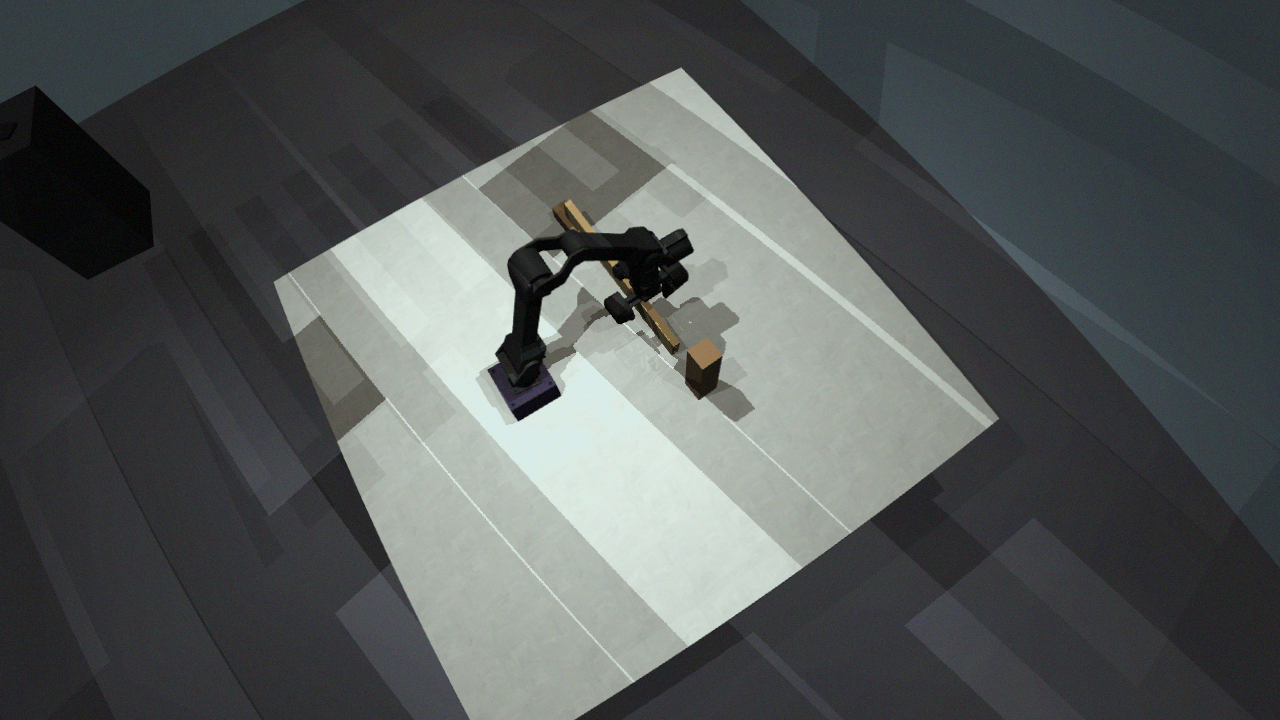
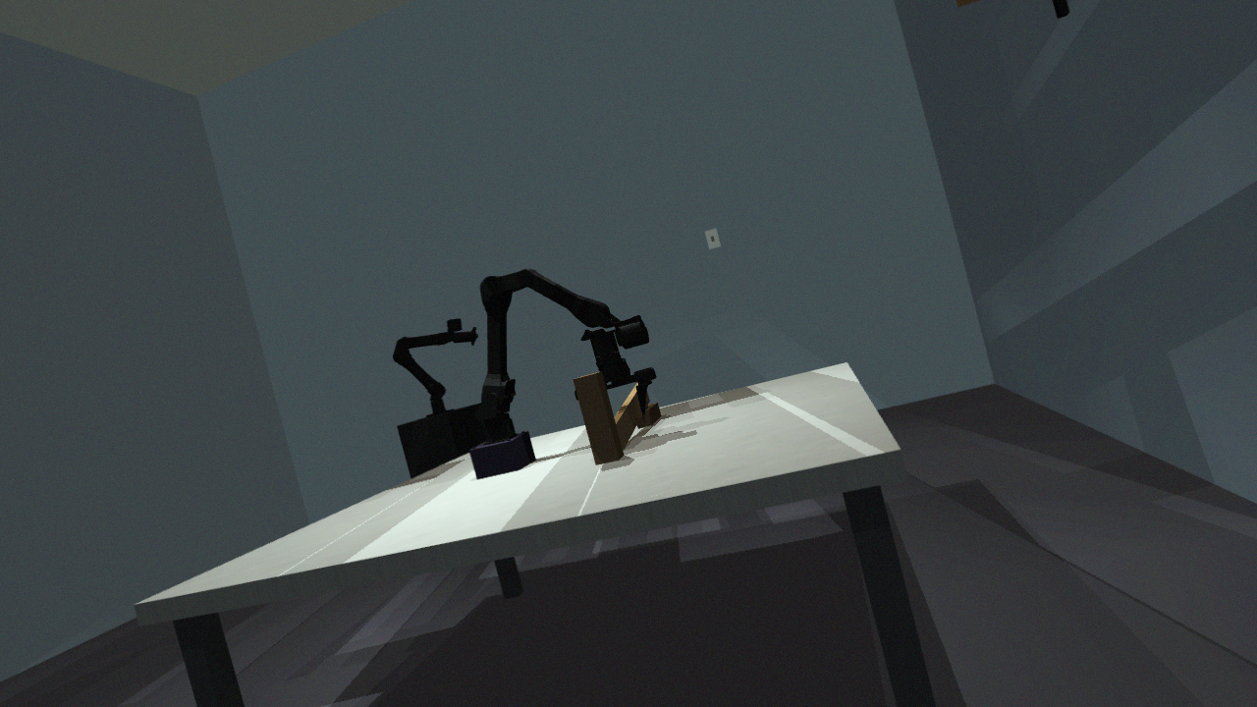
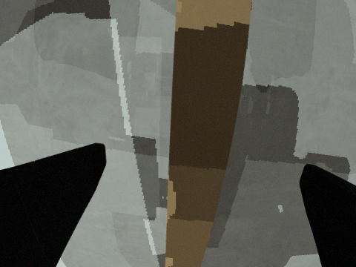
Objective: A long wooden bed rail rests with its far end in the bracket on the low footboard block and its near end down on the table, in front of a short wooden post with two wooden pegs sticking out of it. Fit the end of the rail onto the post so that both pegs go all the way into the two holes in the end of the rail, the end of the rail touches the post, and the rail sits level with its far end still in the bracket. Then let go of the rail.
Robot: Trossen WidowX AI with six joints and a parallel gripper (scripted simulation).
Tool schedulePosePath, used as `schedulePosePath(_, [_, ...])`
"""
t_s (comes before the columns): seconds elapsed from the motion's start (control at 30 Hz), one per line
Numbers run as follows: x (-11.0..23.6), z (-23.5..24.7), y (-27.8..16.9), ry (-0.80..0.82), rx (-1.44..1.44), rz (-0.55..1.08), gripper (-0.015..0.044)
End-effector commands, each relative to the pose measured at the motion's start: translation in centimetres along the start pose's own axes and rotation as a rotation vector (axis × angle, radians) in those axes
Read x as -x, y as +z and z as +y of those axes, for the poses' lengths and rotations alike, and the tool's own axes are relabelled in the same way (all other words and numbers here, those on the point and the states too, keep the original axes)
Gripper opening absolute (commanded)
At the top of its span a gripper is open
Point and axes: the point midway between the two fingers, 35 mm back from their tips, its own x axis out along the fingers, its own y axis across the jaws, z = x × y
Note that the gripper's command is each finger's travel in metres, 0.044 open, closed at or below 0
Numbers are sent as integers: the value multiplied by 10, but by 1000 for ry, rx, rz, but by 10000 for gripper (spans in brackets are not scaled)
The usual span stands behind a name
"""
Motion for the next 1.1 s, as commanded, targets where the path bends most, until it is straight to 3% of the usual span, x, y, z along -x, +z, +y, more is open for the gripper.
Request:
schedulePosePath(0.0, [-11,3,1,16,4,-6,440])
schedulePosePath(0.47, [-29,5,1,16,4,-6,440])
schedulePosePath(0.97, [-29,5,1,16,4,-6,46])
schedulePosePath(1.07, [-29,5,1,16,4,-6,26])
